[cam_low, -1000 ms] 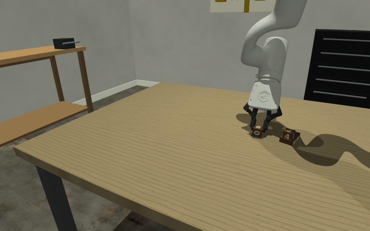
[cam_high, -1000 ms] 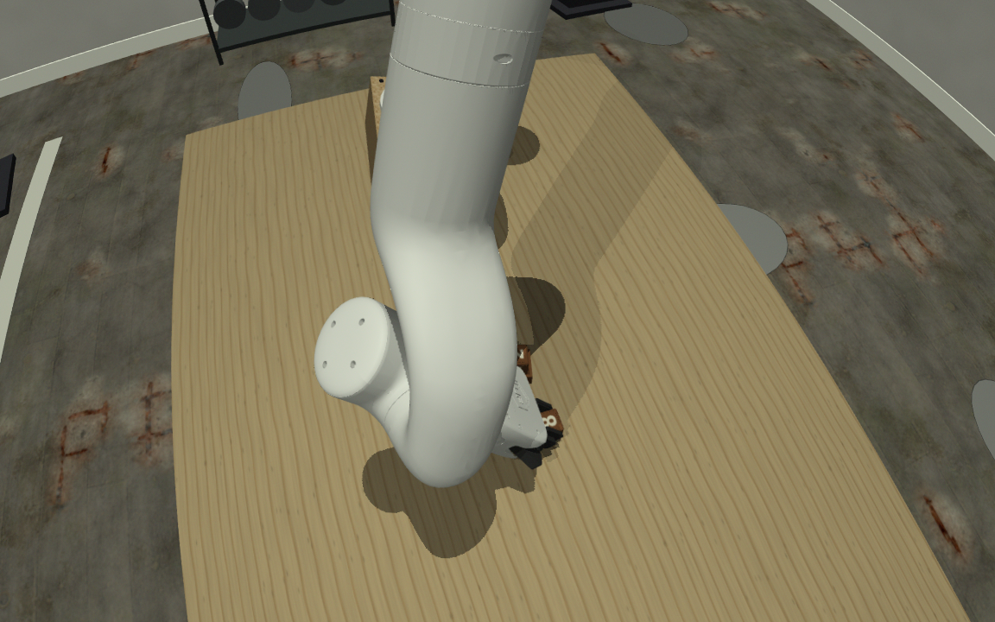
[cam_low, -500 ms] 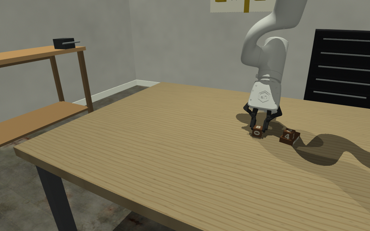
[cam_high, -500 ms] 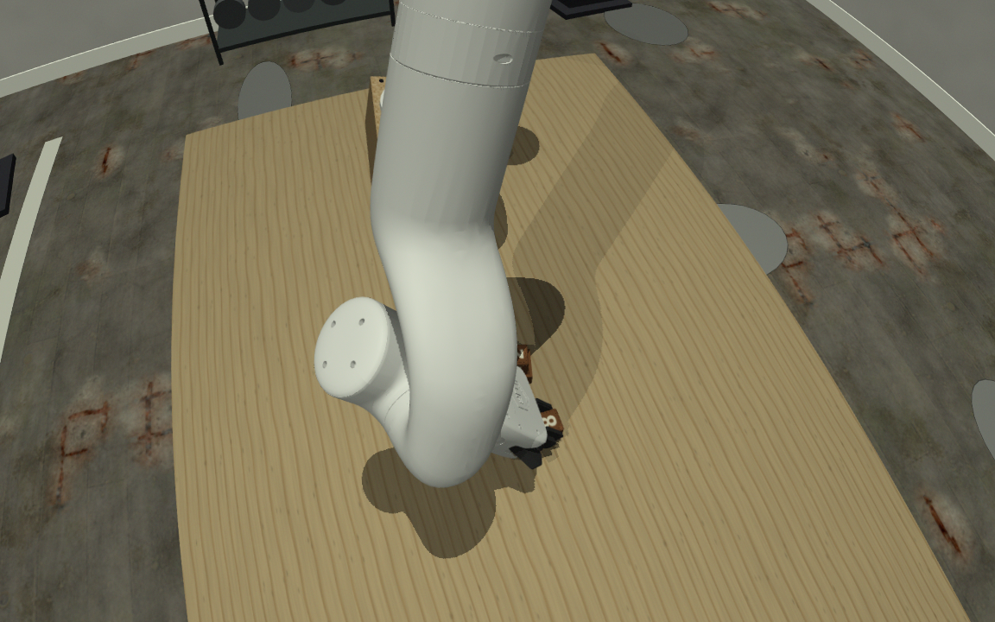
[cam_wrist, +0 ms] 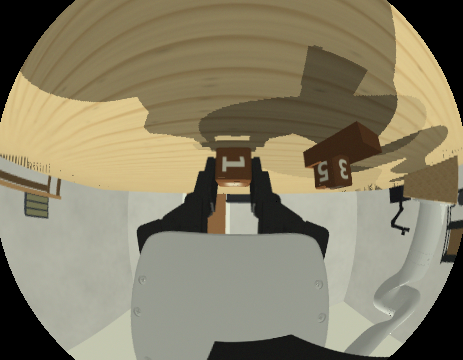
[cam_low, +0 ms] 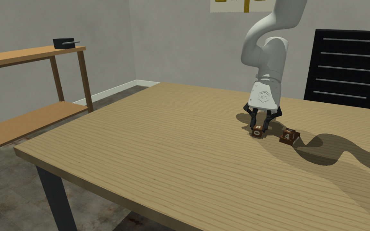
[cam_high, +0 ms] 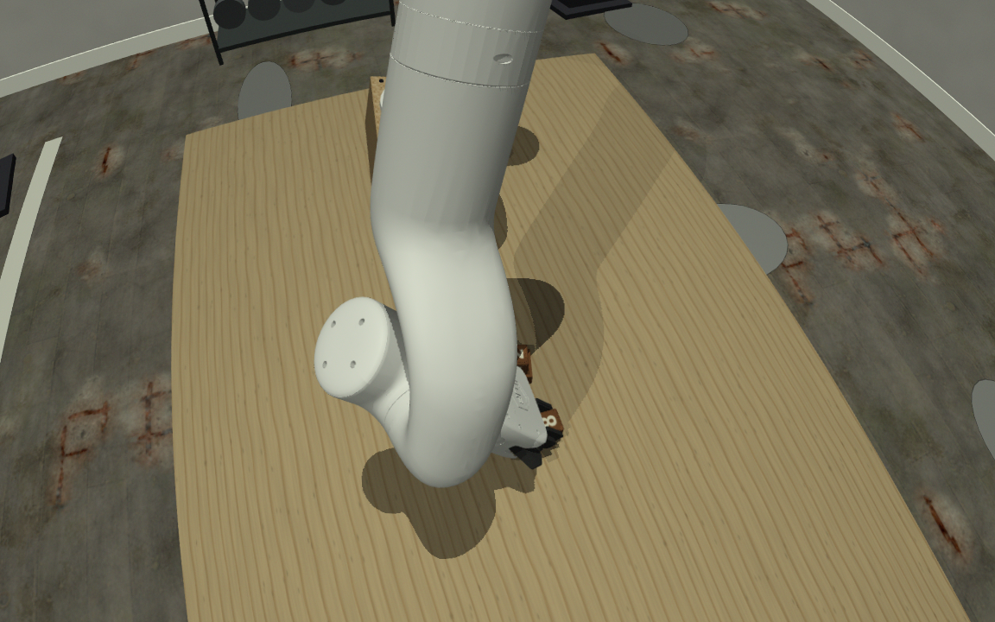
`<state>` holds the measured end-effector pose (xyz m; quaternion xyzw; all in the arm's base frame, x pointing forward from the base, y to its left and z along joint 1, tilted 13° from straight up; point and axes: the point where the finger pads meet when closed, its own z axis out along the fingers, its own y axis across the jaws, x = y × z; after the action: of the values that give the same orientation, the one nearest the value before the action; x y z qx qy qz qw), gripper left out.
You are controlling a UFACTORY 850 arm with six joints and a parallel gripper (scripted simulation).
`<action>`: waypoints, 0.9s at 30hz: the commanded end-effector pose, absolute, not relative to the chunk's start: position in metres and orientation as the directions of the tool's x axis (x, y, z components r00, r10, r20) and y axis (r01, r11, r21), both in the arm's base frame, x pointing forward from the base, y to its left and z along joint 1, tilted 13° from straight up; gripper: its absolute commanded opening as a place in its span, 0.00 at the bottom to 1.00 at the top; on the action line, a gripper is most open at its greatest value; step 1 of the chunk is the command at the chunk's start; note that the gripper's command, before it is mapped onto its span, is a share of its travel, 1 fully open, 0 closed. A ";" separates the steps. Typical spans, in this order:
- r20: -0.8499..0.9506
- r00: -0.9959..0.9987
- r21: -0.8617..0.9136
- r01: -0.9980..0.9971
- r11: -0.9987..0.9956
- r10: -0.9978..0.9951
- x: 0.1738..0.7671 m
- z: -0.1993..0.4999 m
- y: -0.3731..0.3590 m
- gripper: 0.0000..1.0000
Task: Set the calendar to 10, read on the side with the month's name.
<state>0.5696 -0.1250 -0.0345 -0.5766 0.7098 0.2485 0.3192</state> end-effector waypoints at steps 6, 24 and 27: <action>-0.739 -0.130 -0.017 -0.977 0.212 -0.661 0.570 -0.034 -0.125 0.27; -0.739 -0.130 -0.017 -0.977 0.212 -0.661 0.571 -0.038 -0.125 0.27; -0.739 -0.130 -0.017 -0.977 0.212 -0.661 0.571 -0.038 -0.125 0.27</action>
<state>0.5698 -0.1240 -0.0391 -0.5766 0.7099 0.2485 0.3191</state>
